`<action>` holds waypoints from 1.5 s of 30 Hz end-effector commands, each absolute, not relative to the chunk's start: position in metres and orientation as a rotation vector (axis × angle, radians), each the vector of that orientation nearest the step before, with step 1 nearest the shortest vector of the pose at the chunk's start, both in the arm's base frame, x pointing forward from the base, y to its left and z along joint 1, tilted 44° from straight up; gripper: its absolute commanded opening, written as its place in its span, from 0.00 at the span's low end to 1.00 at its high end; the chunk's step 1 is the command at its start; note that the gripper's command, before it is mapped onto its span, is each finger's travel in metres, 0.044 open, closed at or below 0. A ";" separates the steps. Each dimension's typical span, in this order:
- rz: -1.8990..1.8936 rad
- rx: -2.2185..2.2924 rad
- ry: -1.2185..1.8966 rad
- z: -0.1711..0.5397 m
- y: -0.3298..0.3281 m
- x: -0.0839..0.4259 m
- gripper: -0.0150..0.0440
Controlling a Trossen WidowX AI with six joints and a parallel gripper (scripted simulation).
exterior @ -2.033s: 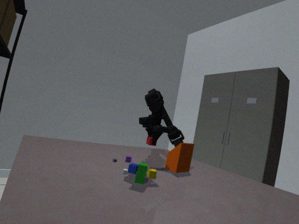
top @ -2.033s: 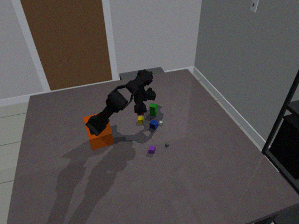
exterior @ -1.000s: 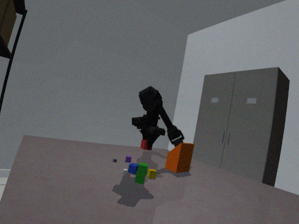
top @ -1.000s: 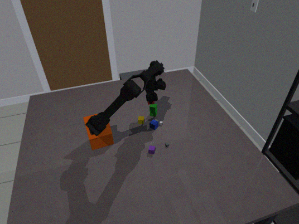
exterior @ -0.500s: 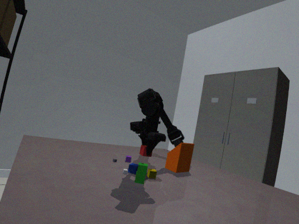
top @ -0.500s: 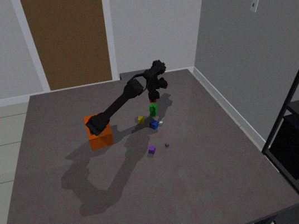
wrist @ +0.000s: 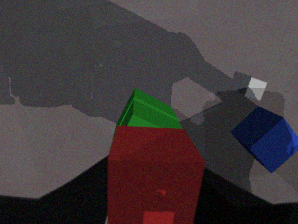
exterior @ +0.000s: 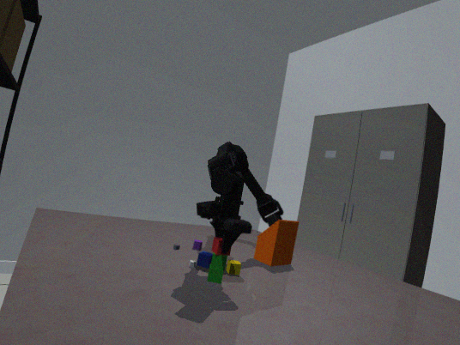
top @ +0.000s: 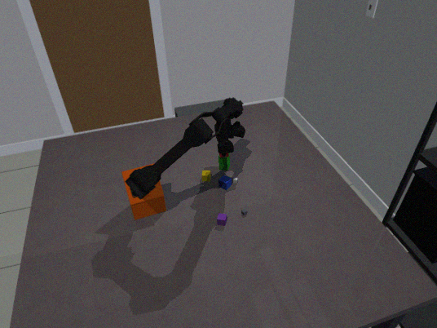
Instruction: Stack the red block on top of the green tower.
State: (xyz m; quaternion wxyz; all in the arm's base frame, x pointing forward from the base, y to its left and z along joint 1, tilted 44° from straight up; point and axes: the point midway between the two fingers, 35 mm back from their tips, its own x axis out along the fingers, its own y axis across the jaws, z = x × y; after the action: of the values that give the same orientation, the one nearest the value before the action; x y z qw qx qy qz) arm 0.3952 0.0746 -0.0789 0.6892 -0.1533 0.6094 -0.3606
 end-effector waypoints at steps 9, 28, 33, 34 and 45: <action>-0.801 -0.348 1.354 -0.079 0.075 0.396 0.25; -0.804 -0.347 1.362 -0.079 0.075 0.395 0.92; -0.804 -0.347 1.362 -0.079 0.075 0.395 1.00; -0.804 -0.347 1.362 -0.079 0.075 0.395 1.00; -0.804 -0.347 1.362 -0.079 0.075 0.395 1.00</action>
State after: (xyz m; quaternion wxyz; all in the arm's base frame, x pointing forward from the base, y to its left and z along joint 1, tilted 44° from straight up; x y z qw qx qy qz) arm 0.3951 0.0743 -0.0785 0.6892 -0.1550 0.6092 -0.3603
